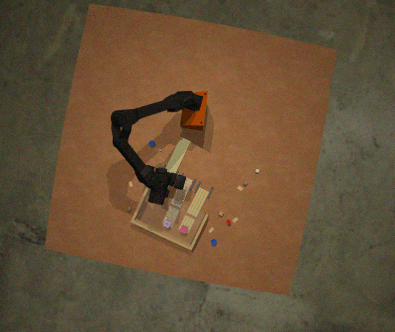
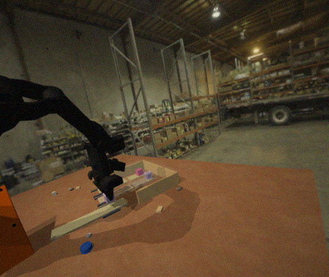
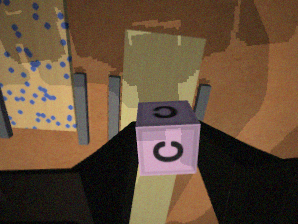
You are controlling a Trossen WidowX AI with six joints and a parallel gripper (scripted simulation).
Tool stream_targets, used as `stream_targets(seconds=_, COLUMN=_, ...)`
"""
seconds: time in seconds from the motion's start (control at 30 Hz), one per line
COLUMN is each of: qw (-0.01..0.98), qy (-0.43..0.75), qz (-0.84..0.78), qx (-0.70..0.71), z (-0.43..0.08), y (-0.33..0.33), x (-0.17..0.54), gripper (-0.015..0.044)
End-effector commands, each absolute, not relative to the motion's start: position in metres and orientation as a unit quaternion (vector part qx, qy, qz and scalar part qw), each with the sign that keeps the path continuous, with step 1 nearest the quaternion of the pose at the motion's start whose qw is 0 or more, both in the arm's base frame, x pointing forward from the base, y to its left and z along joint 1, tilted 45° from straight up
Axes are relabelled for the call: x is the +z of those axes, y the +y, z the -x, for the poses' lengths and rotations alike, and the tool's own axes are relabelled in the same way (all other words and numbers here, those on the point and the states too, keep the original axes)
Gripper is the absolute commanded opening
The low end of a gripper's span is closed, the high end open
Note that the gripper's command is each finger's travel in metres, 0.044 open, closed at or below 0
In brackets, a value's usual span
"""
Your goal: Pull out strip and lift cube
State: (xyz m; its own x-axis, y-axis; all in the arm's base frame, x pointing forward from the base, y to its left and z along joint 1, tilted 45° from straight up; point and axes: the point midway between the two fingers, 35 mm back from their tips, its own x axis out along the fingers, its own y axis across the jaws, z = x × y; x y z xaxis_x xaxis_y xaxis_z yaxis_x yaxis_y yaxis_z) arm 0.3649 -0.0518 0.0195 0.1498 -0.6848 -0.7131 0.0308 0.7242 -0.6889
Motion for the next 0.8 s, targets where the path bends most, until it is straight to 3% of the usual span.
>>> stream_targets(seconds=0.0, qw=0.708, qy=0.600, qz=0.272, qx=-0.253, z=-0.348, y=-0.045, x=0.025, gripper=0.0000)
stream_targets(seconds=0.77, qw=0.708, qy=0.601, qz=0.272, qx=-0.252, z=-0.301, y=-0.020, x=0.041, gripper=0.0000)
